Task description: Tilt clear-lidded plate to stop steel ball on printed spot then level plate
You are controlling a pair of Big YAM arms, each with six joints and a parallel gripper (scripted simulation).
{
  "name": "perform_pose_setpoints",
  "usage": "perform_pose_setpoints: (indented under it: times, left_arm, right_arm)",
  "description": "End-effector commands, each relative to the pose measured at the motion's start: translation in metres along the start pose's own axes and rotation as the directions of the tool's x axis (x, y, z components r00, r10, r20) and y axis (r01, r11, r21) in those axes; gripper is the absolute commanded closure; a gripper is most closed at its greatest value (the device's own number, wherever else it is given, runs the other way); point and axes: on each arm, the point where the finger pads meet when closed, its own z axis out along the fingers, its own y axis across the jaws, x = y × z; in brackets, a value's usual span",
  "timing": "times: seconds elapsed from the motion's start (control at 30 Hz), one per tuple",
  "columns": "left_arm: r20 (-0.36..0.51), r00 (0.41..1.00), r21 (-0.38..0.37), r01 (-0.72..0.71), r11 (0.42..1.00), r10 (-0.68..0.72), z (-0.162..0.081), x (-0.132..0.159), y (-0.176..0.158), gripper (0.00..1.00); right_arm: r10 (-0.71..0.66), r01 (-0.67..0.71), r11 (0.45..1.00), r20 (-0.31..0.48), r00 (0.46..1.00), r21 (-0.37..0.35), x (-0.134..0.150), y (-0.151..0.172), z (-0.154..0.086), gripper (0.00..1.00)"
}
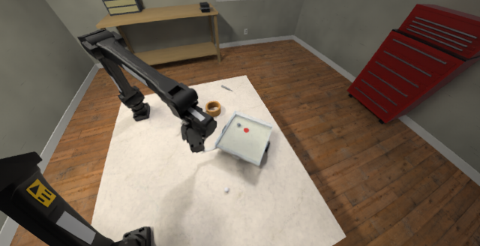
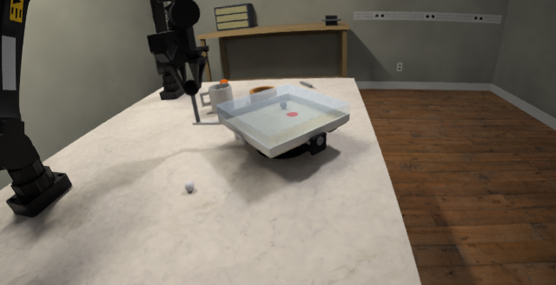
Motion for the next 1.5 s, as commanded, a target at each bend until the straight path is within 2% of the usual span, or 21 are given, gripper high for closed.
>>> perform_pose_setpoints:
  times: [0.0, 0.7, 0.9, 1.1, 1.47]
  left_arm:
    - [0.040, 0.999, -0.033, -0.015, 0.999, 0.016, -0.008, -0.027, 0.011, 1.00]
    - [0.042, 0.999, -0.032, -0.015, 0.999, 0.016, -0.004, -0.030, 0.009, 1.00]
    - [0.005, 1.000, -0.003, -0.020, 1.000, 0.020, 0.014, -0.015, -0.001, 1.00]
    - [0.041, 0.999, -0.031, -0.018, 0.999, 0.020, -0.004, -0.029, 0.009, 1.00]
    - [0.042, 0.999, -0.032, -0.013, 0.999, 0.015, -0.007, -0.032, 0.010, 1.00]
  right_arm:
    - [0.012, -0.013, 1.000, 0.065, 0.998, 0.014, -0.036, -0.008, 0.006, 0.00]
    - [0.012, -0.013, 1.000, 0.065, 0.998, 0.014, -0.036, -0.008, 0.006, 0.00]
    - [0.012, -0.013, 1.000, 0.065, 0.998, 0.014, -0.036, -0.008, 0.006, 0.00]
    - [0.012, -0.013, 1.000, 0.065, 0.998, 0.014, -0.036, -0.008, 0.006, 0.00]
    - [0.012, -0.013, 1.000, 0.065, 0.998, 0.014, -0.036, -0.008, 0.006, 0.00]
